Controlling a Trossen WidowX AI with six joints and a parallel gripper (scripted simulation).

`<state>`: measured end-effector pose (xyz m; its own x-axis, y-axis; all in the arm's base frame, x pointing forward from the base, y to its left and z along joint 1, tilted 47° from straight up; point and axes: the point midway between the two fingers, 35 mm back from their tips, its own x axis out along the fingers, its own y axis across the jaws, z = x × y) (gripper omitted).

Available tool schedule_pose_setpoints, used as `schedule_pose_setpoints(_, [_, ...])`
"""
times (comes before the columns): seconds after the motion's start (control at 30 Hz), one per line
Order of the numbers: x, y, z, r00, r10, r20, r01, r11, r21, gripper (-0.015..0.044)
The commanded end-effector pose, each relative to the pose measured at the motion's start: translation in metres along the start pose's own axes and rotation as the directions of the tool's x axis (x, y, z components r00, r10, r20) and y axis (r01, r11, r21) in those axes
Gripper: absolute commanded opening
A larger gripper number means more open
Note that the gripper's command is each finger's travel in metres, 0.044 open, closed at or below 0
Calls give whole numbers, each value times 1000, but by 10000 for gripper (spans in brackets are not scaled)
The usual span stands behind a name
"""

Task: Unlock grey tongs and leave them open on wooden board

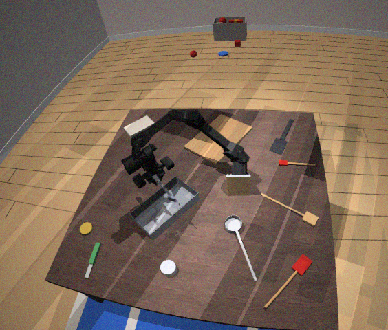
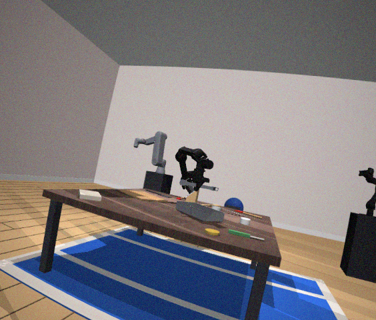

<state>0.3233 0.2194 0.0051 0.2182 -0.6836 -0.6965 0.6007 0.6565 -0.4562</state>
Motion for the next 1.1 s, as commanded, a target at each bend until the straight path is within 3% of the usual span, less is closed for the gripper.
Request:
schedule_pose_setpoints(0.0, [-5,-10,22,1000,11,1,-11,997,-79,-150])
schedule_pose_setpoints(0.5, [-8,-52,91,1000,20,-5,-20,906,-423,-150])
schedule_pose_setpoints(1.07, [-7,-116,157,1000,16,3,-9,675,-737,-150])
